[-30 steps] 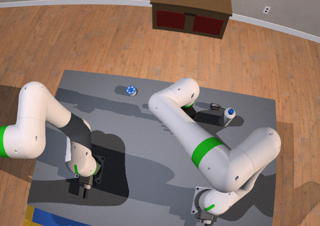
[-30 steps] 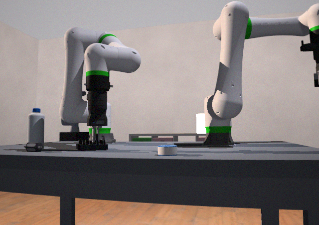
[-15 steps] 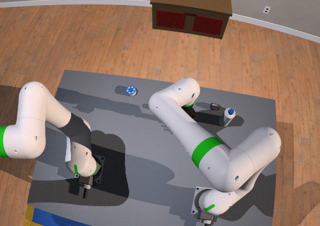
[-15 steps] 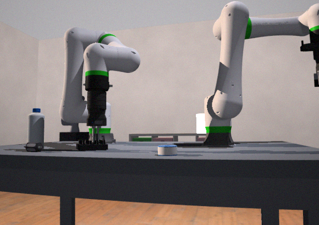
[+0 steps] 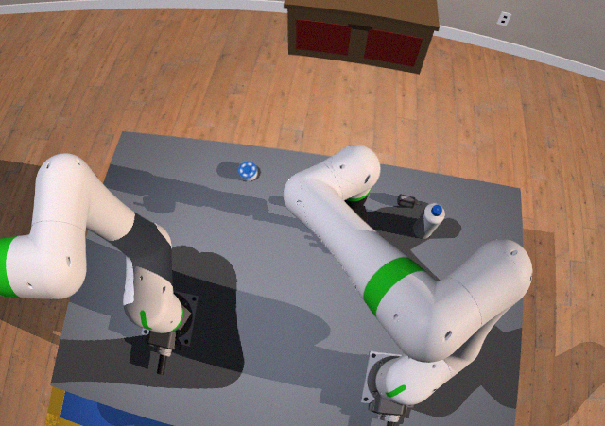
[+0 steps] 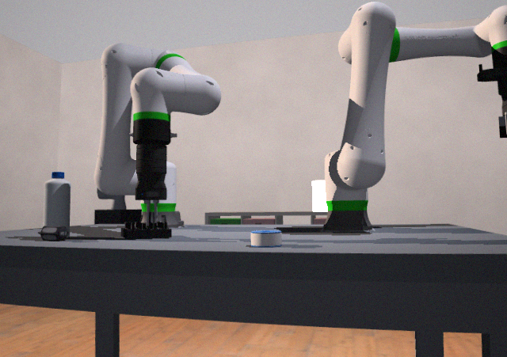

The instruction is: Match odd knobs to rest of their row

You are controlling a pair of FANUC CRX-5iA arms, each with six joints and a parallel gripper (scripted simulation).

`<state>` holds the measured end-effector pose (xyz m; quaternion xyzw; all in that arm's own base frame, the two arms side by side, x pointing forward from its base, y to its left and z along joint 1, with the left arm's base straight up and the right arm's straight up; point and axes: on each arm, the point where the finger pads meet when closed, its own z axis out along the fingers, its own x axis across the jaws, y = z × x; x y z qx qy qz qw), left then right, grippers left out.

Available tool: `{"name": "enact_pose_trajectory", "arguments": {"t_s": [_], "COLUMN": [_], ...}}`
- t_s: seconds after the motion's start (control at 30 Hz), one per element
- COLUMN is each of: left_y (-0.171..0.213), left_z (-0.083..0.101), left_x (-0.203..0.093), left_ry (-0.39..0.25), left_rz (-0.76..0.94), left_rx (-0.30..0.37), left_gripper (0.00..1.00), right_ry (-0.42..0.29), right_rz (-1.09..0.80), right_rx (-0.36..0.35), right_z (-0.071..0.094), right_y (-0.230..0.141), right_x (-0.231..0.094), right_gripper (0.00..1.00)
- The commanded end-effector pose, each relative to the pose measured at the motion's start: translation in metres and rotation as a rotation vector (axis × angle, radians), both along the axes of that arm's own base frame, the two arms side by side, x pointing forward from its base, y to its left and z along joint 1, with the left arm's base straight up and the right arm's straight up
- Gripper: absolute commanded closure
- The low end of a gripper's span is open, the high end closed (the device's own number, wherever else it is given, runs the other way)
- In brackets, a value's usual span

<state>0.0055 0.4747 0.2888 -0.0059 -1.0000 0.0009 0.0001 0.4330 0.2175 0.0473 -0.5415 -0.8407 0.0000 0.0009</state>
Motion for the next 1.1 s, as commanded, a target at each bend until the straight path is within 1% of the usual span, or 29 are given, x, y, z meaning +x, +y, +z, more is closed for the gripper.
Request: {"name": "enact_pose_trajectory", "arguments": {"t_s": [0.0,0.13,0.2,0.7,0.77,1.07], "left_y": [0.0002,0.0002,0.0002,0.0002,0.0002,0.0002], "left_z": [0.0008,0.0008,0.0008,0.0008,0.0008,0.0008], "left_x": [0.0001,0.0001,0.0001,0.0001,0.0001,0.0001], "left_ry": [0.0,0.0,0.0,0.0,0.0,0.0], "left_rz": [0.0,0.0,0.0,0.0,0.0,0.0], "left_rx": [0.002,0.002,0.002,0.002,0.002,0.002], "left_gripper": [0.0,0.0,0.0,0.0,0.0,0.0], "right_ry": [-0.003,-0.002,-0.002,-0.002,-0.002,-0.002], "right_rz": [-0.072,-0.168,-0.168,-0.566,-0.566,-0.8], "right_rx": [-0.001,-0.001,-0.001,-0.001,-0.001,-0.001], "right_z": [0.0007,0.0007,0.0007,0.0007,0.0007,0.0007], "right_y": [0.0002,0.0002,0.0002,0.0002,0.0002,0.0002], "right_x": [0.0005,0.0005,0.0005,0.0005,0.0005,0.0005], "right_gripper": [0.7,0.7,0.7,0.7,0.7,0.7]}}
